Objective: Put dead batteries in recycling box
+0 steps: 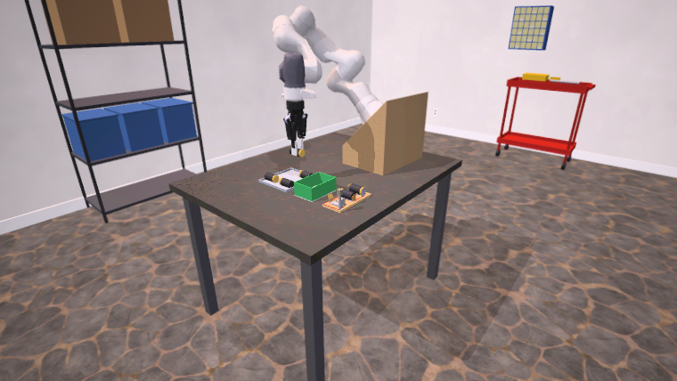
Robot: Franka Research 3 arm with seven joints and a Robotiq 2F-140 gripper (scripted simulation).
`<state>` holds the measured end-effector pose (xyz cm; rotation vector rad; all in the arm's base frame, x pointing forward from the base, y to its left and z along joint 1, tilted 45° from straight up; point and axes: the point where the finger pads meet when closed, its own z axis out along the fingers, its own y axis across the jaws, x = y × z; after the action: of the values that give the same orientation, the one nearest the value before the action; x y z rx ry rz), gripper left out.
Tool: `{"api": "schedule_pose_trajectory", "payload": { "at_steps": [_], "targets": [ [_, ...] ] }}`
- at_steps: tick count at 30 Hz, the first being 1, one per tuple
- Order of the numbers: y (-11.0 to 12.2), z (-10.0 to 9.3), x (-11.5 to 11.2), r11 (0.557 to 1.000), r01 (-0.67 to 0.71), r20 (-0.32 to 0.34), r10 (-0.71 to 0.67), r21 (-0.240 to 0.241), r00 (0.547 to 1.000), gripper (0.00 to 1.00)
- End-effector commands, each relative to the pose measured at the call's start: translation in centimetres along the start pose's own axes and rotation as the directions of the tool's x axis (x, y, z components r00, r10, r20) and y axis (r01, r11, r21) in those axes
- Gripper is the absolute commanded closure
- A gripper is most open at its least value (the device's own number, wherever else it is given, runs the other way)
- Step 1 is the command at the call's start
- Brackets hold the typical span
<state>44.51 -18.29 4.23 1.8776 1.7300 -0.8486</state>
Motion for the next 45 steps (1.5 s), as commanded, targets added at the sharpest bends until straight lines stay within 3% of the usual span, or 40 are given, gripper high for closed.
{"api": "schedule_pose_trajectory", "payload": {
  "at_steps": [1,3,18,20,27,35,45],
  "targets": [
    [1.0,-0.2,3.2,0.999,-0.042,-0.001,0.042,0.003,0.999,0.84],
    [1.0,-0.2,3.2,0.999,-0.042,-0.001,0.042,0.003,0.999,0.84],
    [8.0,-0.2,20.2,0.999,-0.042,-0.001,0.042,0.003,0.999,0.84],
    [8.0,-0.2,20.2,0.999,-0.042,-0.001,0.042,0.003,0.999,0.84],
    [10.3,-0.2,25.7,0.999,-0.042,-0.001,0.042,0.003,0.999,0.84],
    [11.6,-0.2,29.0,0.999,-0.042,-0.001,0.042,0.003,0.999,0.84],
    [11.9,-0.2,29.8,0.999,-0.042,-0.001,0.042,0.003,0.999,0.84]
  ]
}}
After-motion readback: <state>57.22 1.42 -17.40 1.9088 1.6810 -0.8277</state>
